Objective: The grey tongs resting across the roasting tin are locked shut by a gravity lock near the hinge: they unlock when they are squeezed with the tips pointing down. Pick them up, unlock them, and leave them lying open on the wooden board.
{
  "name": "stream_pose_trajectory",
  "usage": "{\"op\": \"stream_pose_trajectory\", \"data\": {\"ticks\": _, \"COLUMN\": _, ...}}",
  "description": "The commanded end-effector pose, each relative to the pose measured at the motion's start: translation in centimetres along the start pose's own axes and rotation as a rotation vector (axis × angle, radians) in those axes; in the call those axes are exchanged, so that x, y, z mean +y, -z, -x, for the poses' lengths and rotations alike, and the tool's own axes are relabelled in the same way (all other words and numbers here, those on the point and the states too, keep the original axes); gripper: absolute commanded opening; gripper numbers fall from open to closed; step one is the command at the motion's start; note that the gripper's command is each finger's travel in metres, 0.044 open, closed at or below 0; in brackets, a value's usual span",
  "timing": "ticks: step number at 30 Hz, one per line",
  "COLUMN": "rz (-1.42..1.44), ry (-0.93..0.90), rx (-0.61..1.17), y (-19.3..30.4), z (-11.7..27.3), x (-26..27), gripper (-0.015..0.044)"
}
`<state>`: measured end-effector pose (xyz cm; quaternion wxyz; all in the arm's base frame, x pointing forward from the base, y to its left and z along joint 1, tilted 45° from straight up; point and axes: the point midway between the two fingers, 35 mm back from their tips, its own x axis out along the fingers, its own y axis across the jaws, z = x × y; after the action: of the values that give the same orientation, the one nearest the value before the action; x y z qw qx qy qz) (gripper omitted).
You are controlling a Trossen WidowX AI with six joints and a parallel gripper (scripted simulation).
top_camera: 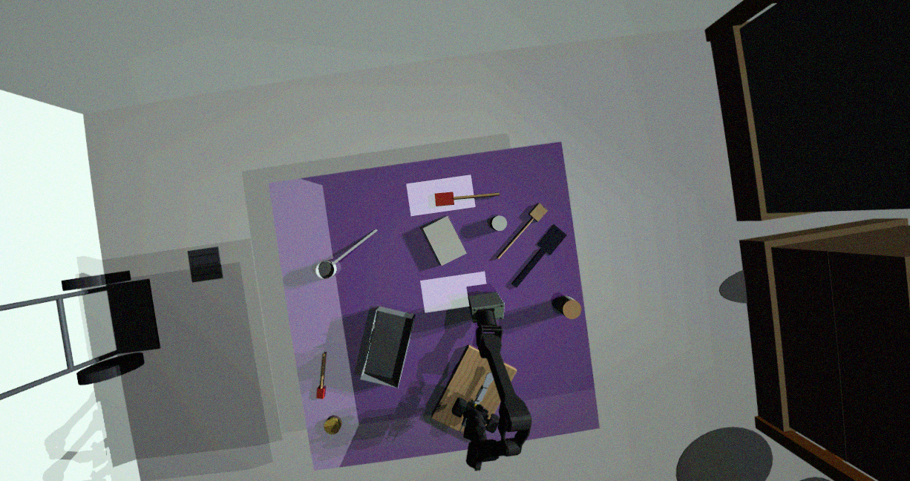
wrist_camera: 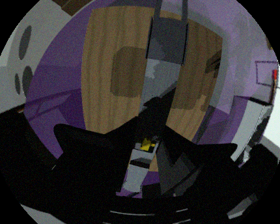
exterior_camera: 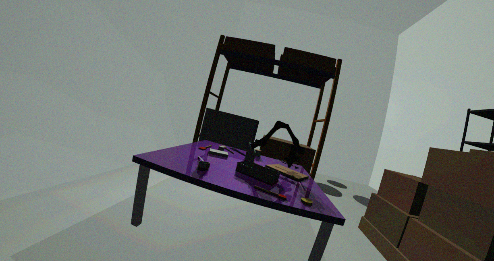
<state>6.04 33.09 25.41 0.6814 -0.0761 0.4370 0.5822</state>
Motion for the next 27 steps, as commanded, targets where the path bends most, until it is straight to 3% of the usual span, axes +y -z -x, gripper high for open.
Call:
{"op": "stream_pose_trajectory", "data": {"ticks": 1, "rz": -0.009, "ry": 0.005, "rx": 0.007, "y": 0.21, "z": -0.54, "x": -0.18, "gripper": -0.0150}}
{"op": "stream_pose_trajectory", "data": {"ticks": 3, "rz": -0.009, "ry": 0.005, "rx": 0.007, "y": 0.21, "z": -0.54, "x": -0.18, "gripper": -0.0150}}
{"op": "stream_pose_trajectory", "data": {"ticks": 25, "rz": -0.001, "ry": 0.001, "rx": 0.002, "y": 0.05, "z": -0.20, "x": -0.03, "gripper": 0.0427}}
{"op": "stream_pose_trajectory", "data": {"ticks": 27, "rz": -0.001, "ry": 0.001, "rx": 0.002, "y": 0.05, "z": -0.20, "x": -0.03, "gripper": 0.0440}}
